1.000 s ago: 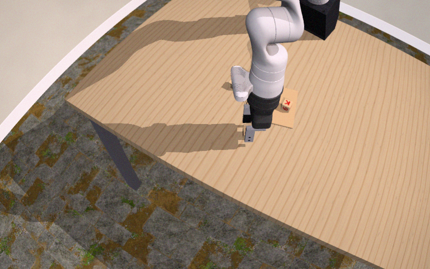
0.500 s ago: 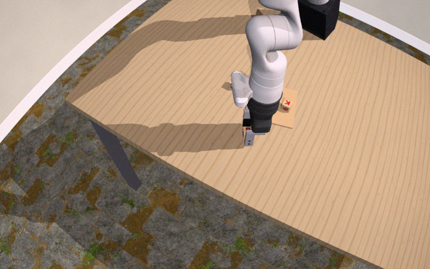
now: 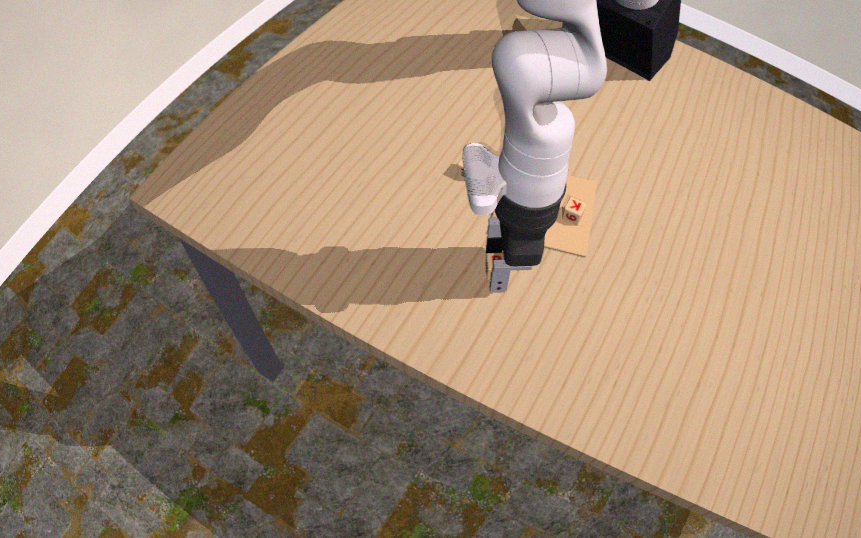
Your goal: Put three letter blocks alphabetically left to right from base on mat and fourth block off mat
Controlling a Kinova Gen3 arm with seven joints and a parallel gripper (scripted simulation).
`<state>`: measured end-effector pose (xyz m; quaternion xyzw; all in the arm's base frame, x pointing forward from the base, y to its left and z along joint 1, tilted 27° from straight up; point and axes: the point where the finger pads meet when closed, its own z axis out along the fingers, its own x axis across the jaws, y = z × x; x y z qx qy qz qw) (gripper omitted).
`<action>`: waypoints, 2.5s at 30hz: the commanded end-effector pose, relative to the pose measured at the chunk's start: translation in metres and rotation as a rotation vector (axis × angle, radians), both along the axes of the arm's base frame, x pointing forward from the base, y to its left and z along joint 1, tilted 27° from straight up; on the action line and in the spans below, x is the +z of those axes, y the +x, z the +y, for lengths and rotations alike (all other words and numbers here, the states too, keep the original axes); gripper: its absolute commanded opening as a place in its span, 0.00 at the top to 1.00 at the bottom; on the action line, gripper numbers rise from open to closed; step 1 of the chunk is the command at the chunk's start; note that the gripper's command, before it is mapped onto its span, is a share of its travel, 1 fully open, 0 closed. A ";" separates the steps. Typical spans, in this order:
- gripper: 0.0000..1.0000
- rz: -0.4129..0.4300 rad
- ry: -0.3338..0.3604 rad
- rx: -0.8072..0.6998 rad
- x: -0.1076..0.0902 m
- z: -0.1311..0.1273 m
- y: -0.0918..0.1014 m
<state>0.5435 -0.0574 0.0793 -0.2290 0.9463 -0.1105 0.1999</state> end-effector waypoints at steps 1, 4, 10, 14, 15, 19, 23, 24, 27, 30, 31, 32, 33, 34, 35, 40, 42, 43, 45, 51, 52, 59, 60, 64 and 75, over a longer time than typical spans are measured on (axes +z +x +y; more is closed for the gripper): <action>0.00 -0.007 0.004 -0.004 0.000 0.001 0.002; 0.00 -0.007 0.004 -0.004 0.000 0.001 0.002; 0.00 -0.007 0.004 -0.004 0.000 0.001 0.002; 0.00 -0.007 0.004 -0.004 0.000 0.001 0.002; 0.00 -0.007 0.004 -0.004 0.000 0.001 0.002; 0.00 -0.007 0.004 -0.004 0.000 0.001 0.002; 0.21 -0.007 0.004 -0.004 0.000 0.001 0.002; 0.21 -0.007 0.004 -0.004 0.000 0.001 0.002; 0.21 -0.007 0.004 -0.004 0.000 0.001 0.002; 0.21 -0.007 0.004 -0.004 0.000 0.001 0.002; 0.21 -0.007 0.004 -0.004 0.000 0.001 0.002; 0.21 -0.007 0.004 -0.004 0.000 0.001 0.002; 0.21 -0.007 0.004 -0.004 0.000 0.001 0.002; 0.21 -0.007 0.004 -0.004 0.000 0.001 0.002; 0.21 -0.007 0.004 -0.004 0.000 0.001 0.002; 0.51 -0.007 0.004 -0.004 0.000 0.001 0.002; 0.51 -0.007 0.004 -0.004 0.000 0.001 0.002; 0.51 -0.007 0.004 -0.004 0.000 0.001 0.002; 0.51 -0.007 0.004 -0.004 0.000 0.001 0.002; 0.51 -0.007 0.004 -0.004 0.000 0.001 0.002; 0.51 -0.007 0.004 -0.004 0.000 0.001 0.002; 0.51 -0.007 0.004 -0.004 0.000 0.001 0.002; 0.51 -0.007 0.004 -0.004 0.000 0.001 0.002; 0.51 -0.007 0.004 -0.004 0.000 0.001 0.002; 0.51 -0.007 0.004 -0.004 0.003 0.001 0.001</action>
